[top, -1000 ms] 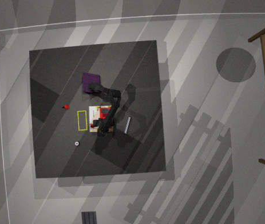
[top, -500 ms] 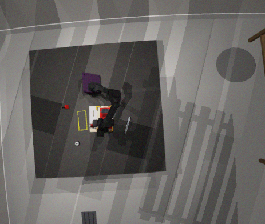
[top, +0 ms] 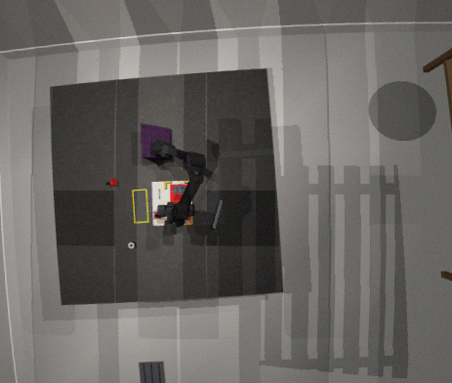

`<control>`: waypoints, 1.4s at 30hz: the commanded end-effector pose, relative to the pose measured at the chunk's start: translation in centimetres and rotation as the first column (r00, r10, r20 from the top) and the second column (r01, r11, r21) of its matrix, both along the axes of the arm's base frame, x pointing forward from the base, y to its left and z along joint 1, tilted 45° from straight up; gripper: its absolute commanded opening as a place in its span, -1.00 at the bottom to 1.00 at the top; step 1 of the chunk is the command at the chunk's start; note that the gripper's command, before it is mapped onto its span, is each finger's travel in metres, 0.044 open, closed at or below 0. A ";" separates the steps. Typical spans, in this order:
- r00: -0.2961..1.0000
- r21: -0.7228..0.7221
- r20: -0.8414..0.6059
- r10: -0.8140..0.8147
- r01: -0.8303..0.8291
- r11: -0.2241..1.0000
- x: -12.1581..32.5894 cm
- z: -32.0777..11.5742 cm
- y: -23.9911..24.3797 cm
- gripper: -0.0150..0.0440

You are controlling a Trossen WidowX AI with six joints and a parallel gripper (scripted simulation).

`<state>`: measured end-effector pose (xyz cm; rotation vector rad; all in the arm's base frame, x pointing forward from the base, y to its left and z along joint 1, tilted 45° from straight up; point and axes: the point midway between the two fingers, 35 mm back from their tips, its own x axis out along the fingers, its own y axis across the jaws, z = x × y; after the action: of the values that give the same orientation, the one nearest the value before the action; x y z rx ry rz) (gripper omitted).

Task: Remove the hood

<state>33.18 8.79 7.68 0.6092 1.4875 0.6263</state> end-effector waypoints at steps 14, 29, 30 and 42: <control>1.000 -0.004 0.004 0.003 -0.003 1.000 0.1 1.2 -1.2 -0.49; 1.000 -0.007 -0.001 -0.026 0.026 1.000 0.7 1.8 -5.2 -0.49; 0.999 -0.008 -0.002 -0.033 0.033 0.999 0.9 1.3 -5.8 -0.49; 0.999 -0.030 -0.001 -0.037 0.037 0.999 1.2 -4.1 -12.2 -0.49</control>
<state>34.47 -1.79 5.13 0.6244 1.4781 0.5727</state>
